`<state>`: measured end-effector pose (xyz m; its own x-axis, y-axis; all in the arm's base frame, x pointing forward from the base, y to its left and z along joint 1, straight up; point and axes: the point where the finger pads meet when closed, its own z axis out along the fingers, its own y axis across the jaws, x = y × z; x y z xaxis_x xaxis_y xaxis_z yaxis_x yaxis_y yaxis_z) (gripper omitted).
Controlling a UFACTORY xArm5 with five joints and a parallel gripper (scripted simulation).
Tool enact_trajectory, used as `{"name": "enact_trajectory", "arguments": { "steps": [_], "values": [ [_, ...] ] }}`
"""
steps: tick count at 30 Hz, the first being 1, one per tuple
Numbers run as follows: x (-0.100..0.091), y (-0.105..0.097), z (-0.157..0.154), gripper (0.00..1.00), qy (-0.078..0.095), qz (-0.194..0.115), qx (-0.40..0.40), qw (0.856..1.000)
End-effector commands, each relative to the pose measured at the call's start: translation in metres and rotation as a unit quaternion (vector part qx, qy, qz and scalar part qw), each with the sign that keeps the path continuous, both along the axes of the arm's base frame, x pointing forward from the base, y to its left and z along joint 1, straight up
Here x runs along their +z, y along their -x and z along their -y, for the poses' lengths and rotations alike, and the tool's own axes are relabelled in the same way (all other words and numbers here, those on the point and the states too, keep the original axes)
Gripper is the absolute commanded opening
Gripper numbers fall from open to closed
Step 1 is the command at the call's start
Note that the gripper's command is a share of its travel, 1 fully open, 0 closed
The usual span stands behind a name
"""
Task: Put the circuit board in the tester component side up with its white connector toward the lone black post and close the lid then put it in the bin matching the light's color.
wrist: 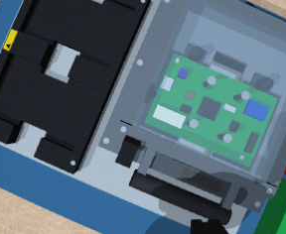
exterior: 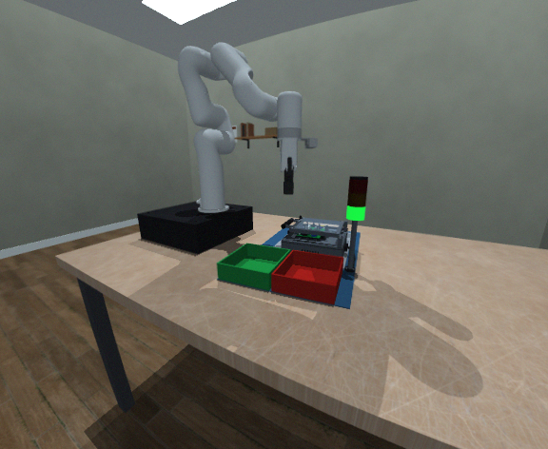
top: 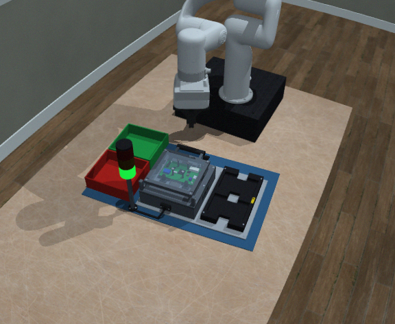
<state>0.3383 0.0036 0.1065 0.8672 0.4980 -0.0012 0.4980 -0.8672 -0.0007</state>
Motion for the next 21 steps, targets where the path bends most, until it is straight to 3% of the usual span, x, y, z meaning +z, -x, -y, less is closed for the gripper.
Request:
{"name": "enact_trajectory", "arguments": {
  "steps": [1, 7, 21],
  "values": [
    [0.0011, -0.0012, -0.0001, 0.00, 0.000, 0.002, -0.084, 0.996],
    [0.0011, -0.0012, -0.0001, 0.00, 0.000, 0.002, -0.151, 0.989],
    [0.0011, -0.0012, -0.0001, 0.00, 0.000, 0.002, -0.193, 0.981]
  ]
}}
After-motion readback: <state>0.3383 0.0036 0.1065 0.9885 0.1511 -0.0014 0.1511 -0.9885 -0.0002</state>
